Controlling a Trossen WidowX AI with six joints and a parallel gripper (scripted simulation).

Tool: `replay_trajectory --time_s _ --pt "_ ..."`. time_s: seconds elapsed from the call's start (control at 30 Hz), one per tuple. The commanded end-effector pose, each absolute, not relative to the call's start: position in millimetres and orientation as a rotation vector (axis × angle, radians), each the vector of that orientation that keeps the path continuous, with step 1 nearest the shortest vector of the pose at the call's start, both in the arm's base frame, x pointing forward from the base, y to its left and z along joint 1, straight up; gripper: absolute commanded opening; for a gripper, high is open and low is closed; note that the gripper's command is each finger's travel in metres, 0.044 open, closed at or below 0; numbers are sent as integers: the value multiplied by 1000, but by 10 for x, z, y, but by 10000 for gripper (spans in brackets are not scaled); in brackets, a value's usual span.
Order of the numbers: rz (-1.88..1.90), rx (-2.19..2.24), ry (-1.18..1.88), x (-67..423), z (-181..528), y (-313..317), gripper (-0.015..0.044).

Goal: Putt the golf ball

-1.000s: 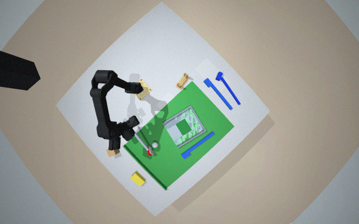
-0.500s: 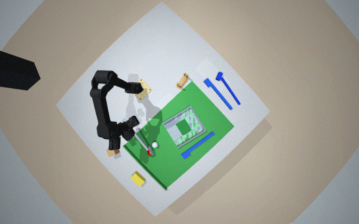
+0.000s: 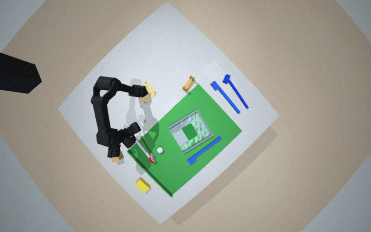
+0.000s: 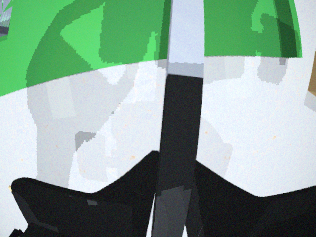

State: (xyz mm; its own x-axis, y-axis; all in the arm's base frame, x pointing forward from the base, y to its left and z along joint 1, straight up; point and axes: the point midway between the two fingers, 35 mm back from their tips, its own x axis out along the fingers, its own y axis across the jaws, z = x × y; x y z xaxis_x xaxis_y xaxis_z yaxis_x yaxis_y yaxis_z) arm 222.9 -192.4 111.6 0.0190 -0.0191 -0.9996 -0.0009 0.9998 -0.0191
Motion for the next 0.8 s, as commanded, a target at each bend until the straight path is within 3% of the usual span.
replay_trajectory --time_s 0.0,0.37,0.77 --pt "-15 -15 1552 2232 1116 -1901 0" --pt "-4 -13 1546 2268 1101 -637 0" --pt "-3 -13 1545 2261 1278 -569 0"
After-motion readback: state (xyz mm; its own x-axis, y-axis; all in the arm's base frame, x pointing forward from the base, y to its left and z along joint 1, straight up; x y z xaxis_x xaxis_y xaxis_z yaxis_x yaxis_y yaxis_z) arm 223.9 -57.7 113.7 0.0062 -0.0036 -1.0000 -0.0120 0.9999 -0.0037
